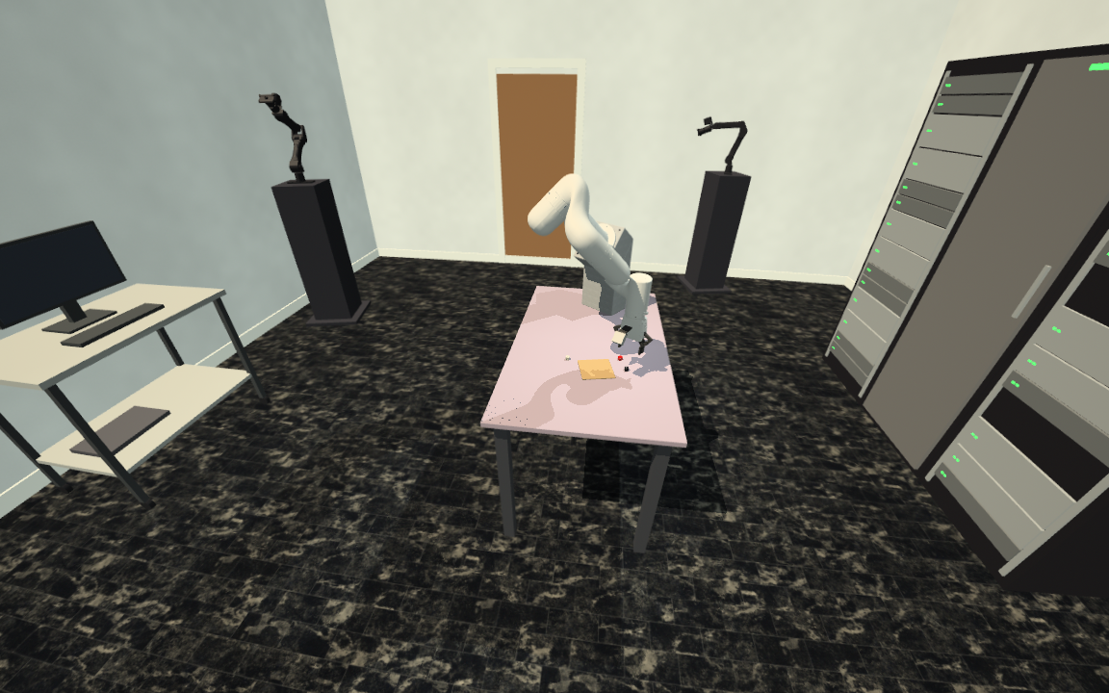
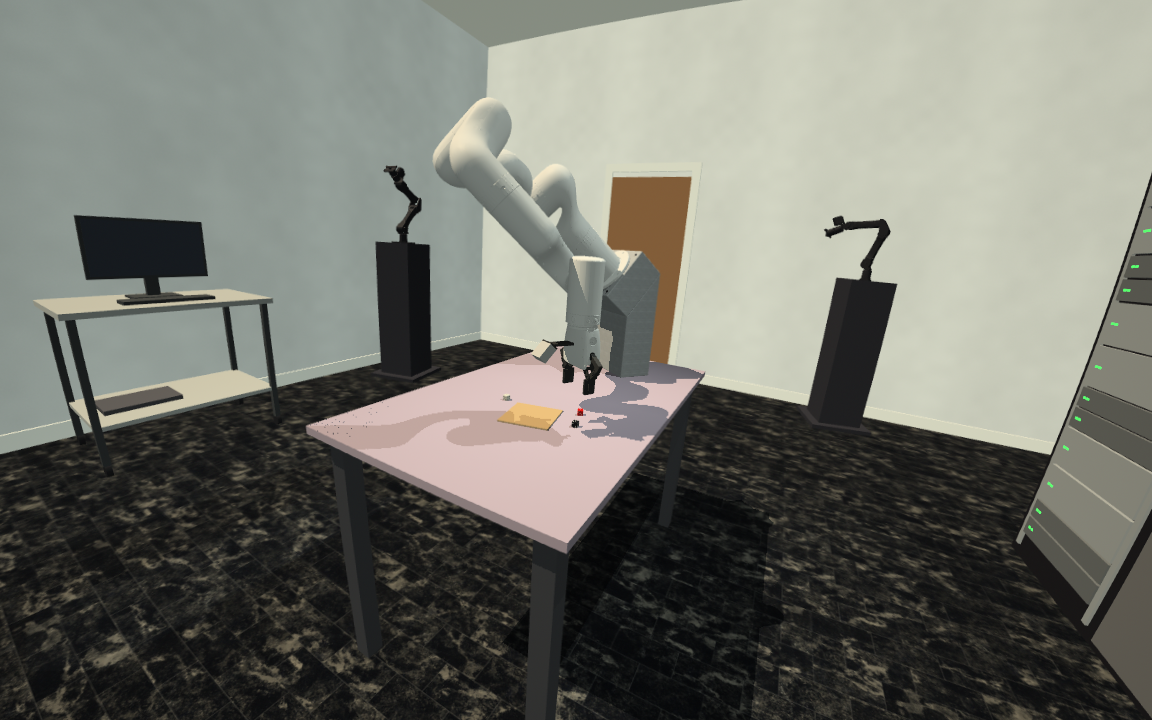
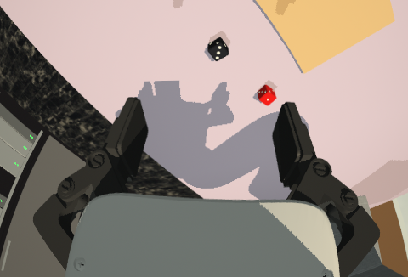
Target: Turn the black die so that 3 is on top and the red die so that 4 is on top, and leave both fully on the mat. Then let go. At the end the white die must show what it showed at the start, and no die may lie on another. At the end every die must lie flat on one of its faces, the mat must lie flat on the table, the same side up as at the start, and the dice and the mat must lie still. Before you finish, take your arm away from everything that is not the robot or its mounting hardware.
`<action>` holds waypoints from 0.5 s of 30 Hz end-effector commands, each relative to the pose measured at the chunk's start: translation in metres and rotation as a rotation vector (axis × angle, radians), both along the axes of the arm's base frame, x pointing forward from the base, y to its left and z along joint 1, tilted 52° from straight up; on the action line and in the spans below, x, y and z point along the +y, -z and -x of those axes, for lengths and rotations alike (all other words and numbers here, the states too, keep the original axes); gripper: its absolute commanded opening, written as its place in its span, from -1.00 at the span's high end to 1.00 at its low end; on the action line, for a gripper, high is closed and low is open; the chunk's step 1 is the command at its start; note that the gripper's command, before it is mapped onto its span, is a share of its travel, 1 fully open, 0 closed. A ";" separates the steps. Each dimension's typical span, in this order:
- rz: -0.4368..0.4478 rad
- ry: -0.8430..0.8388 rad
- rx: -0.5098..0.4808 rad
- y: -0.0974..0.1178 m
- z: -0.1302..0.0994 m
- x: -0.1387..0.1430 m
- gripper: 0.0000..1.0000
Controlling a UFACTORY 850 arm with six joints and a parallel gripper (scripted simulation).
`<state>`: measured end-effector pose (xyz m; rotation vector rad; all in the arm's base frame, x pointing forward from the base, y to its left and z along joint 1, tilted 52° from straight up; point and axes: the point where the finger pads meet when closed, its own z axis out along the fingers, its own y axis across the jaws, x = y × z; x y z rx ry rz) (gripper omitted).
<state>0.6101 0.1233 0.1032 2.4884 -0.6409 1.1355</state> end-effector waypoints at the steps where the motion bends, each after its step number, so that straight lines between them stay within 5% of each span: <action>1: -0.103 0.089 -0.088 0.003 -0.002 -0.002 -1.00; 15: -0.334 0.318 -0.258 0.012 -0.006 -0.009 -1.00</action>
